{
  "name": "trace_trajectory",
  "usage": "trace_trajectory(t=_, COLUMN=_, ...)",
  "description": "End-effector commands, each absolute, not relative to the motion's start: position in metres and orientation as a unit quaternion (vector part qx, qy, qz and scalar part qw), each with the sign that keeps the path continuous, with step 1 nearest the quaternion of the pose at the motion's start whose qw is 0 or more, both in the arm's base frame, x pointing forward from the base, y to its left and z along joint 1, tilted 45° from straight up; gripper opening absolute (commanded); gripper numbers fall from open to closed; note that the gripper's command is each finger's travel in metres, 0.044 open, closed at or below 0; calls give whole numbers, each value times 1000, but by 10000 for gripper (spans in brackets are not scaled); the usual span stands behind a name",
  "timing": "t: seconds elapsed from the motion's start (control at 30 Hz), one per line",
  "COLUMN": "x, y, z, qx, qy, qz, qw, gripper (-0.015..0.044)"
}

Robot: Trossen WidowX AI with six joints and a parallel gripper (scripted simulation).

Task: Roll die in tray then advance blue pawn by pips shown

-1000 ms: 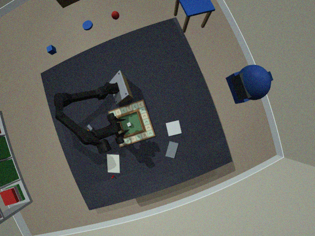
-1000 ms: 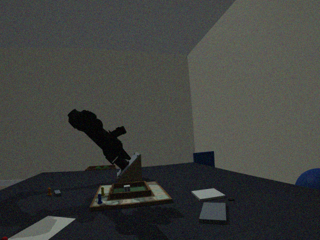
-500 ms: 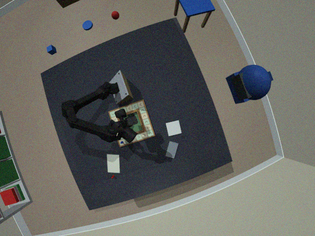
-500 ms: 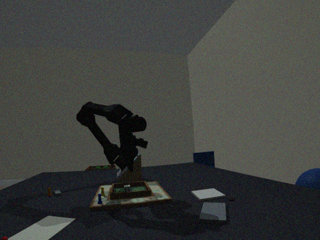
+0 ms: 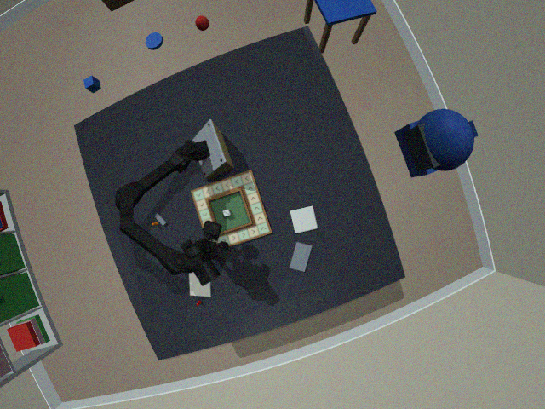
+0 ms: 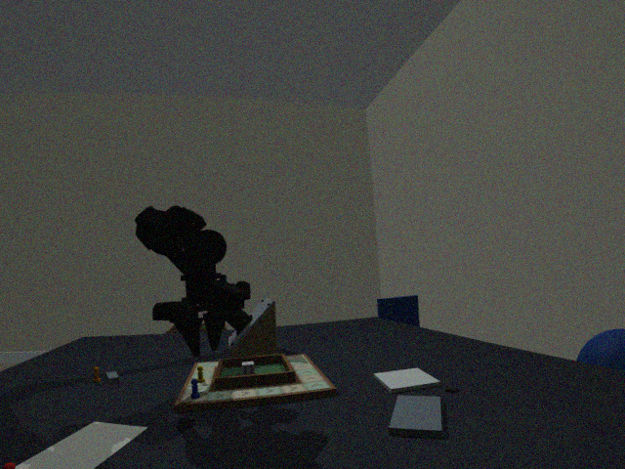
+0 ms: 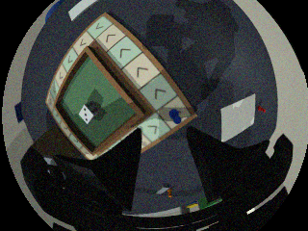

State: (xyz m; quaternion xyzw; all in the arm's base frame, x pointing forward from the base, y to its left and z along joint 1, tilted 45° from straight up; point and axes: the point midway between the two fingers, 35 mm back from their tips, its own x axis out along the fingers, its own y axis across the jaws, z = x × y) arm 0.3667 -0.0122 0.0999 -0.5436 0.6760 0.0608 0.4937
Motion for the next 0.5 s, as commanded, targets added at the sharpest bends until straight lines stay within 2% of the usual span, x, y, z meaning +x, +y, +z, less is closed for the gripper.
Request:
trace_trajectory(t=0.0, x=381, y=-35, z=108, qx=-514, qy=684, qz=5, qw=518, gripper=200)
trace_trajectory(t=0.47, x=382, y=-45, z=97, qx=-515, qy=684, qz=5, qw=518, gripper=200)
